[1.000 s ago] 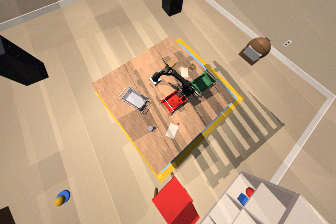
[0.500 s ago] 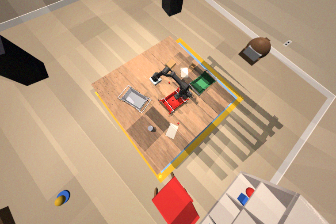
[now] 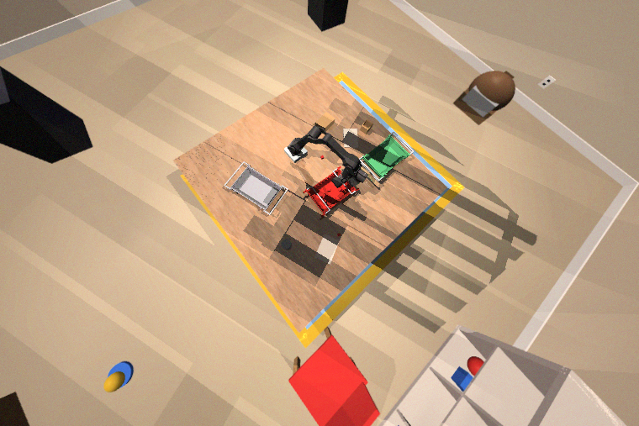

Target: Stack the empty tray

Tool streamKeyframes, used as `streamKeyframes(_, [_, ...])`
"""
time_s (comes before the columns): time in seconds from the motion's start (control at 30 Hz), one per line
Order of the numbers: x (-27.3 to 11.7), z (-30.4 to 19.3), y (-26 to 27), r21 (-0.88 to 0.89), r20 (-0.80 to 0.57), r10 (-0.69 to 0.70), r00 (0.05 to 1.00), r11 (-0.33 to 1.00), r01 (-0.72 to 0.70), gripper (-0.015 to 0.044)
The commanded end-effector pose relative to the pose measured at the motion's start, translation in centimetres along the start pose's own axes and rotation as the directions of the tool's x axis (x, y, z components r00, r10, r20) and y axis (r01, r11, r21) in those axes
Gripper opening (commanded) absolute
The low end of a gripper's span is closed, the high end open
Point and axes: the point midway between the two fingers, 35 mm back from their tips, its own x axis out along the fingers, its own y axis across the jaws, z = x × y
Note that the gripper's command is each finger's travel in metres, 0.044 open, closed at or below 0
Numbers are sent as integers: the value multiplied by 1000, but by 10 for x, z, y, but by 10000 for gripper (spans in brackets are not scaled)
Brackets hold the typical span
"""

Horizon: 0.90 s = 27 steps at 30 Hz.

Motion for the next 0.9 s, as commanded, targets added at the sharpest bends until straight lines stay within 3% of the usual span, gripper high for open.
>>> streamKeyframes(0.0, [0,1,0,1,2,1,1000,1000,-1,82])
streamKeyframes(0.4, [0,1,0,1,2,1,1000,1000,-1,82])
streamKeyframes(0.5, [0,1,0,1,2,1,1000,1000,-1,3])
streamKeyframes(0.87, [0,0,0,0,1,0,1000,1000,0,0])
